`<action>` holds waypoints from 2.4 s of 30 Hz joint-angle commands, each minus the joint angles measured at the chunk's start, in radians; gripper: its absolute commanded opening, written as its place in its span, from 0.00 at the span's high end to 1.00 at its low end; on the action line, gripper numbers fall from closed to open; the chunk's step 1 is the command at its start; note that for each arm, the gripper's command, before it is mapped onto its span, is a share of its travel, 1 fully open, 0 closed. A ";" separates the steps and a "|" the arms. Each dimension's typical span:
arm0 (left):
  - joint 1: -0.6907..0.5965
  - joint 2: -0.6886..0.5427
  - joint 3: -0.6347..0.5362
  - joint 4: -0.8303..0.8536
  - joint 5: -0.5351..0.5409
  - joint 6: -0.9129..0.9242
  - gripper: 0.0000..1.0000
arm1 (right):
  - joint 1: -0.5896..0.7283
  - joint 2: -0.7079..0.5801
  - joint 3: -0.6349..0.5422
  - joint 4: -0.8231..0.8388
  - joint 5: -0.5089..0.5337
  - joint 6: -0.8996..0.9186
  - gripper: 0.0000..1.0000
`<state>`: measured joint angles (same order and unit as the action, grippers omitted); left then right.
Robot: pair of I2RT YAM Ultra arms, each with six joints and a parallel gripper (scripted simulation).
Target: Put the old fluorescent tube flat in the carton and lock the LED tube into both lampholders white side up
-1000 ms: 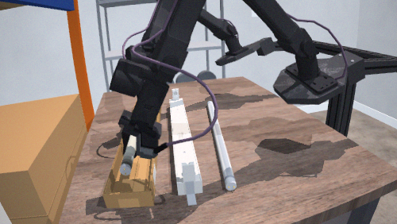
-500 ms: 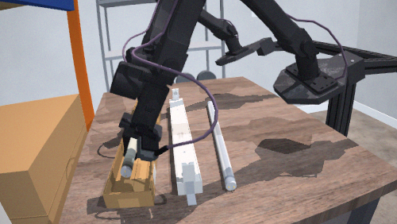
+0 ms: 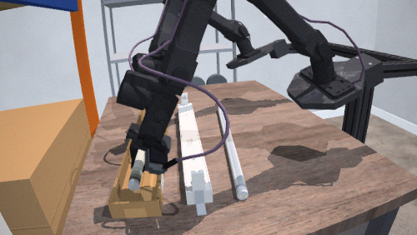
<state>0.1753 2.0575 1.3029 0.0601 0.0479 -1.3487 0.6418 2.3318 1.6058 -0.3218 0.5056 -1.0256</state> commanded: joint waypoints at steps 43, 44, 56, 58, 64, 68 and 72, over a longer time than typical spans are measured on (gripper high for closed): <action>0.018 0.127 0.058 0.114 0.003 -0.003 0.89 | -0.010 0.089 0.051 0.097 -0.025 -0.037 0.89; 0.020 0.130 0.062 0.117 0.006 -0.003 0.89 | -0.014 0.092 0.057 0.110 -0.025 -0.038 0.89; 0.006 0.132 0.062 0.092 -0.003 0.002 0.68 | -0.010 0.072 0.062 0.094 -0.026 -0.034 0.89; 0.006 0.136 0.068 0.087 -0.006 0.002 0.68 | -0.010 0.073 0.063 0.093 -0.026 -0.034 0.89; 0.006 0.136 0.055 0.086 -0.006 0.002 0.68 | -0.010 0.073 0.063 0.093 -0.026 -0.034 0.89; 0.006 0.136 0.055 0.086 -0.006 0.002 0.68 | -0.010 0.073 0.063 0.093 -0.026 -0.034 0.89; 0.006 0.136 0.055 0.086 -0.006 0.002 0.68 | -0.010 0.073 0.063 0.093 -0.026 -0.034 0.68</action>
<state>0.1814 2.1967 1.3468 0.1650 0.0528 -1.3457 0.6109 2.4470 1.6356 -0.2207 0.4892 -1.0561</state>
